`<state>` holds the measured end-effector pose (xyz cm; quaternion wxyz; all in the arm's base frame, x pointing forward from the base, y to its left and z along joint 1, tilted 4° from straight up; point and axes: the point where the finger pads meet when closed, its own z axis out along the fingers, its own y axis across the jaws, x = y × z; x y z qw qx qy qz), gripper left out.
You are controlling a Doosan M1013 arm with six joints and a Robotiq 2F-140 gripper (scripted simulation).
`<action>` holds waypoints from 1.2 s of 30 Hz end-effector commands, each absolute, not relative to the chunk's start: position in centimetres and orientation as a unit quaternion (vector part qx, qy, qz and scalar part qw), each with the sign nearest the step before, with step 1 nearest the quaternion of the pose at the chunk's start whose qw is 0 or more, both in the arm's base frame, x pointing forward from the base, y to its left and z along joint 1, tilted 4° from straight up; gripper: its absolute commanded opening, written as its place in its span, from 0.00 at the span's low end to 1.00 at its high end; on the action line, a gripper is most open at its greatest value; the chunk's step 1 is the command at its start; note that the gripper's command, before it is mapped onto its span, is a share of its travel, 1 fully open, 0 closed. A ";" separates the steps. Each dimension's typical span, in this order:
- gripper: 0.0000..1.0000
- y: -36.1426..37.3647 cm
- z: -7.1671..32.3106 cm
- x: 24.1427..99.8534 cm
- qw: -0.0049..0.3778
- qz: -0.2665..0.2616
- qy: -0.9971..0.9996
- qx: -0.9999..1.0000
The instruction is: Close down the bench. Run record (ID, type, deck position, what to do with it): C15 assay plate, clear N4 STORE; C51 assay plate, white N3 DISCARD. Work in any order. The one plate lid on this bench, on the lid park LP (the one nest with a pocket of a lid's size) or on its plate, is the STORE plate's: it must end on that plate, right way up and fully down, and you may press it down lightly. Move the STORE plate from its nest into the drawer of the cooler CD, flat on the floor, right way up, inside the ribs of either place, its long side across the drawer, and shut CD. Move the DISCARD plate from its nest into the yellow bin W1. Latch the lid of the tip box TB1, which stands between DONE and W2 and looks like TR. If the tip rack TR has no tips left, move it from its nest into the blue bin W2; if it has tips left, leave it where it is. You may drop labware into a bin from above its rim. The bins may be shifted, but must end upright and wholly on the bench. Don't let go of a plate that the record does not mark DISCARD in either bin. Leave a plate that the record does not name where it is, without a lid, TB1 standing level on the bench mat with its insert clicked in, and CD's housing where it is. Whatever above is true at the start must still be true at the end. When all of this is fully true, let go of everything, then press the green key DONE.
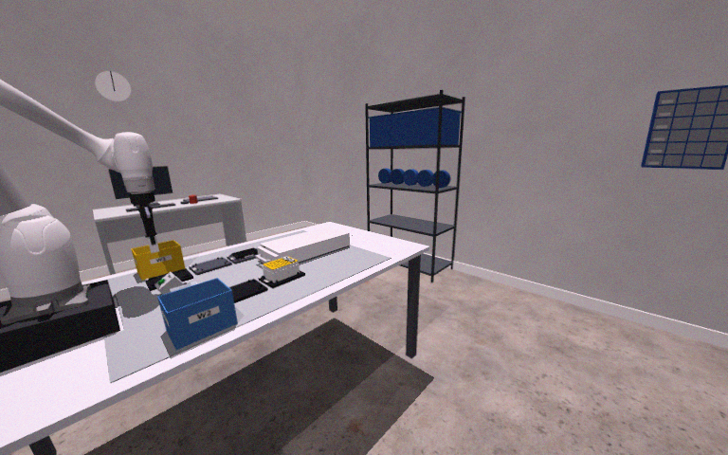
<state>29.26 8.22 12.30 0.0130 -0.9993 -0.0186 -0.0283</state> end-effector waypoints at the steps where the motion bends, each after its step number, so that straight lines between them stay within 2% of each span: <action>1: 0.00 6.7 12.5 29.1 0.014 -0.028 -0.019 -0.999; 17: 0.00 1.2 13.0 28.6 0.014 -0.028 -0.019 -0.999; 28: 0.00 1.2 13.0 28.6 0.014 -0.028 -0.019 -0.999; 36: 0.00 1.2 11.4 28.7 0.014 -0.028 -0.019 -0.999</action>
